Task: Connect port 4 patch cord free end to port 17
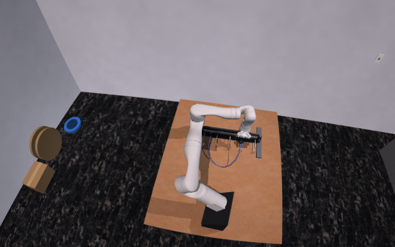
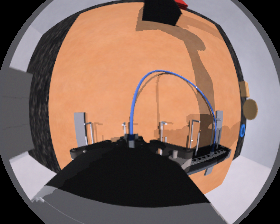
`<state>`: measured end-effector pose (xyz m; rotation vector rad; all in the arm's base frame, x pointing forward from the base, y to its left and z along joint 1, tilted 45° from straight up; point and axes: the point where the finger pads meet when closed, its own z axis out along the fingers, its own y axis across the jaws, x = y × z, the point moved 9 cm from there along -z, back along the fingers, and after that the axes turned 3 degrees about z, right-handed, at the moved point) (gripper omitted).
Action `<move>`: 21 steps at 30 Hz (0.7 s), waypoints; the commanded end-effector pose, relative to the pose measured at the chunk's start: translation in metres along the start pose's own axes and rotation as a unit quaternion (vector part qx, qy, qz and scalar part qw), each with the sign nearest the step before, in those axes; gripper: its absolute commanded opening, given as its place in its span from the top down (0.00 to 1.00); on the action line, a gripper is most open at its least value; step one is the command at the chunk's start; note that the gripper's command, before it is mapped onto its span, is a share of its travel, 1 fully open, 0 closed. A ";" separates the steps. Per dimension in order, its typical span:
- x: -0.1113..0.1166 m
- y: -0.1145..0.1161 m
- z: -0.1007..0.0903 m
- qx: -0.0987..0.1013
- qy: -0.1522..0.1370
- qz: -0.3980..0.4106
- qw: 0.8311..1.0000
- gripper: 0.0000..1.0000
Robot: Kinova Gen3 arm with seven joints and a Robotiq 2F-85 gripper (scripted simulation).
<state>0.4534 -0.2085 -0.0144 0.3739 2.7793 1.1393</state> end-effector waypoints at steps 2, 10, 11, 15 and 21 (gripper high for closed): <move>-0.002 0.003 0.001 -0.002 0.002 -0.009 1.000 1.00; -0.002 0.003 0.001 -0.002 0.002 -0.009 1.000 1.00; -0.002 0.003 0.001 -0.002 0.002 -0.009 1.000 1.00; -0.004 0.003 0.002 -0.002 0.002 -0.010 1.000 1.00; -0.008 0.004 0.007 -0.002 0.002 -0.002 1.000 1.00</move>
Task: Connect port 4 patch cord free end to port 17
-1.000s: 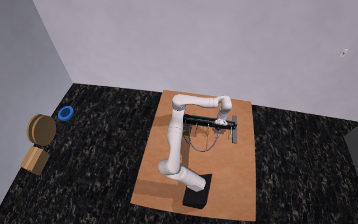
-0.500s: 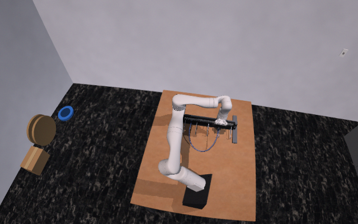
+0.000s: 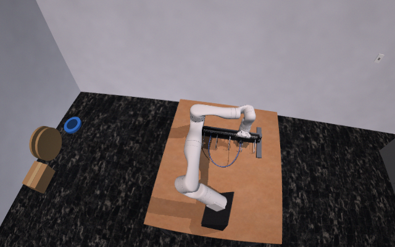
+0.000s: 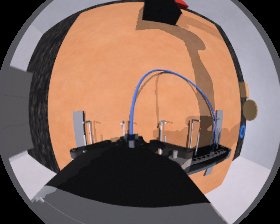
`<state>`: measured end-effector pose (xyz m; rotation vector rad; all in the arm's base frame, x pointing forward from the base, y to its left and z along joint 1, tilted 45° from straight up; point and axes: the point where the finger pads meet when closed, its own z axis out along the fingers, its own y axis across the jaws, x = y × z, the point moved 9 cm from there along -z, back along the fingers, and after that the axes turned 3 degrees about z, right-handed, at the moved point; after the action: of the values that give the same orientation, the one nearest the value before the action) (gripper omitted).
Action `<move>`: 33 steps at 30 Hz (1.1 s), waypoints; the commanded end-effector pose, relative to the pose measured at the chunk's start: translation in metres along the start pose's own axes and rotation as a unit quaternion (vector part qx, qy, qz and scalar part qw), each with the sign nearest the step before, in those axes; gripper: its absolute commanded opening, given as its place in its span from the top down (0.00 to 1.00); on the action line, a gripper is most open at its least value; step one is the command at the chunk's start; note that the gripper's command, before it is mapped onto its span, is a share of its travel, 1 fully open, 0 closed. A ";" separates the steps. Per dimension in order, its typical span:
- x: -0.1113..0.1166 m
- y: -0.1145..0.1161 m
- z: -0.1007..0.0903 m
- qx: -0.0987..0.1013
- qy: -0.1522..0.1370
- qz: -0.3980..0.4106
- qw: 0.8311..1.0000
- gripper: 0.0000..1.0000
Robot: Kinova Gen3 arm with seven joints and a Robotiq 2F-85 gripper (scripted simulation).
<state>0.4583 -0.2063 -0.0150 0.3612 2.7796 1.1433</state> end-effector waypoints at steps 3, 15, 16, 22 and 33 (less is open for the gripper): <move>-0.006 0.002 0.006 -0.001 0.000 0.001 1.000 1.00; -0.020 0.002 0.020 -0.001 0.000 0.002 1.000 1.00; -0.021 0.002 0.021 -0.001 0.000 0.002 1.000 1.00; -0.024 0.002 0.024 -0.001 0.001 -0.003 1.000 1.00; -0.027 0.002 0.028 -0.001 0.000 0.000 1.000 1.00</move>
<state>0.4875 -0.1941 -0.0314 0.3546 2.7798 1.1506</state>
